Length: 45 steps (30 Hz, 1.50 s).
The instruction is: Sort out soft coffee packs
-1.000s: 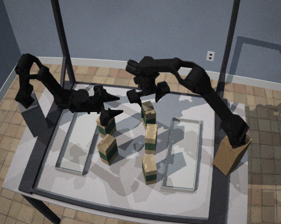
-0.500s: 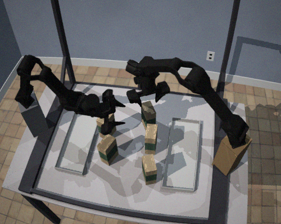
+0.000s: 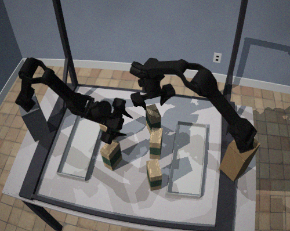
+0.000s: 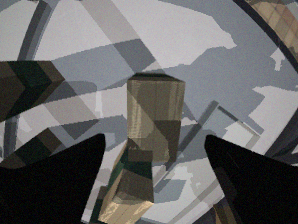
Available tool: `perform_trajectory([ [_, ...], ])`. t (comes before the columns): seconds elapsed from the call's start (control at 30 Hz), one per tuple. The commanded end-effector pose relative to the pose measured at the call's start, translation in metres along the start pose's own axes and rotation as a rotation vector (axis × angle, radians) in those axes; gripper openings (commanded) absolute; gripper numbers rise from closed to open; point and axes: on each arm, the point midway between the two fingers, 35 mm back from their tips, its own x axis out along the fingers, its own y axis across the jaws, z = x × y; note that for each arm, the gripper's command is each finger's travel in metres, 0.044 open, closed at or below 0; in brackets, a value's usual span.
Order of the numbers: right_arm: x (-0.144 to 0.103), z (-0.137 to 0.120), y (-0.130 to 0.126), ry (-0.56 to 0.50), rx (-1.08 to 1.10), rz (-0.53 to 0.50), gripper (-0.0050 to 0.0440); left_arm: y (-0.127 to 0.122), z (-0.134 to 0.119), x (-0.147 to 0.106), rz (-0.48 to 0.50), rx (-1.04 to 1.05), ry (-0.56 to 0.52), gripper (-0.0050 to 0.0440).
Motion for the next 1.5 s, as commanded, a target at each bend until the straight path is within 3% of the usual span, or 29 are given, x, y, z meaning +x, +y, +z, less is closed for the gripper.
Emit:
perform_trajectory([
  [0.0,0.001,0.012,-0.007,0.014,0.102,-0.042,0.0353,0.005,0.002,-0.01,0.015,-0.002,-0.019,0.0358],
  [0.47,0.0,0.013,-0.026,0.1,0.487,-0.233,0.0353,0.005,0.002,-0.01,0.015,-0.002,-0.019,0.0358],
  [0.7,-0.004,0.013,-0.035,0.125,0.726,-0.375,0.0353,0.005,0.002,-0.01,0.015,-0.002,-0.019,0.0358],
  [0.93,-0.018,0.013,-0.051,0.12,0.921,-0.511,0.0353,0.005,0.002,-0.01,0.015,-0.002,-0.019,0.0358],
  [1.03,-0.018,0.013,-0.051,0.119,0.923,-0.512,0.0353,0.005,0.002,-0.01,0.015,-0.002,-0.019,0.0358],
  [1.47,-0.047,0.016,-0.068,0.037,1.291,-0.811,0.0353,0.005,0.002,-0.01,0.015,-0.002,-0.019,0.0358],
])
